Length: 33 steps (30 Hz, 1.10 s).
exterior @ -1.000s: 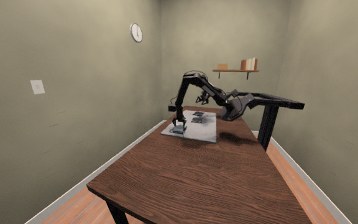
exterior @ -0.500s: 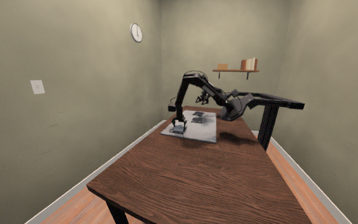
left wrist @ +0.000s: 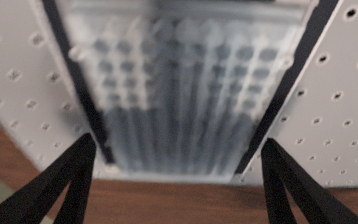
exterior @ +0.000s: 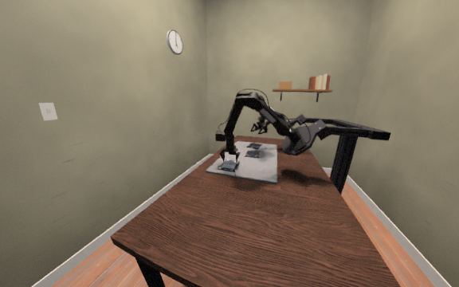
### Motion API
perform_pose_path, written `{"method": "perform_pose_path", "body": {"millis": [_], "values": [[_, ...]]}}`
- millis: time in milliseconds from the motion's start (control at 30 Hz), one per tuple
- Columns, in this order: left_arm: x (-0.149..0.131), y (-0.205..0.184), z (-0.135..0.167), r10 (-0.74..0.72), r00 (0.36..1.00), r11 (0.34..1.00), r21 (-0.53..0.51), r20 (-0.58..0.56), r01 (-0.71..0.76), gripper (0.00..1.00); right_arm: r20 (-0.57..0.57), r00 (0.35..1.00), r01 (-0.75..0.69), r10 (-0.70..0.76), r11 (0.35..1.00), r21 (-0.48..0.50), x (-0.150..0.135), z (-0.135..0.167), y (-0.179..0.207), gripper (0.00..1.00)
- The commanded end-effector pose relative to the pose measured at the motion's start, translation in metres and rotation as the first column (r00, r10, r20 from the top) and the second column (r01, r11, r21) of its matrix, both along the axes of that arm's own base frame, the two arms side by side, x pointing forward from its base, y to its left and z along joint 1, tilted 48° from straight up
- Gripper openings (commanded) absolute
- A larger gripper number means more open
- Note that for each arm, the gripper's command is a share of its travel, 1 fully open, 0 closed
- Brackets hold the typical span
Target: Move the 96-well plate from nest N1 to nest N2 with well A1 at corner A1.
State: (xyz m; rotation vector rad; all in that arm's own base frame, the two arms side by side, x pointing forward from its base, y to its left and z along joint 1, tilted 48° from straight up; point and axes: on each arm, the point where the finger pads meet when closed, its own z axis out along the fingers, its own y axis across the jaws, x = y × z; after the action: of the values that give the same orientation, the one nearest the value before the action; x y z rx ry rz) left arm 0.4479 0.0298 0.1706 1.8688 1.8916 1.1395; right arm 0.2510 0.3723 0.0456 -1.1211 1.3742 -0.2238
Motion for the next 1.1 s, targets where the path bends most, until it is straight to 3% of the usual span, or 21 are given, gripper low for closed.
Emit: {"method": "perform_pose_path", "body": {"millis": [0,267,367,500,633,833,900,1067], "values": [[-0.005,-0.01,0.026,-0.007,0.999,1.0,-0.006,0.039,0.008,1.0,0.001,1.0,-0.016,0.016,1.0,-0.014,-0.006,-0.003,0.002,1.0],[-0.052,-0.033,0.08,-0.007,0.998,1.0,-0.012,0.056,0.008,1.0,0.001,1.0,-0.016,0.016,1.0,-0.014,-0.006,-0.003,0.002,1.0],[-0.056,-0.035,0.084,-0.007,0.998,1.0,-0.013,0.056,0.008,1.0,0.001,1.0,-0.016,0.016,1.0,-0.014,-0.006,-0.003,0.002,1.0],[-0.057,-0.032,0.056,-0.01,1.0,1.0,-0.002,-0.012,0.01,1.0,0.001,1.0,-0.016,0.016,1.0,-0.014,-0.006,-0.003,0.002,1.0],[-0.057,-0.031,0.052,-0.009,1.0,1.0,-0.001,-0.021,0.009,1.0,0.001,1.0,-0.016,0.016,1.0,-0.014,-0.006,-0.003,0.002,1.0],[-0.044,-0.043,0.072,0.04,0.984,0.975,-0.223,0.174,0.0,1.0,0.001,1.0,-0.016,0.016,1.0,-0.014,-0.006,-0.003,0.002,1.0],[-0.044,-0.043,0.072,0.04,0.984,0.975,-0.223,0.174,0.0,1.0,0.001,1.0,-0.016,0.016,1.0,-0.014,-0.006,-0.003,0.002,1.0],[-0.05,-0.042,0.077,0.136,0.942,0.908,-0.419,0.306,0.005,1.0,0.001,1.0,-0.016,0.016,1.0,-0.014,-0.006,-0.003,0.002,1.0]]}}
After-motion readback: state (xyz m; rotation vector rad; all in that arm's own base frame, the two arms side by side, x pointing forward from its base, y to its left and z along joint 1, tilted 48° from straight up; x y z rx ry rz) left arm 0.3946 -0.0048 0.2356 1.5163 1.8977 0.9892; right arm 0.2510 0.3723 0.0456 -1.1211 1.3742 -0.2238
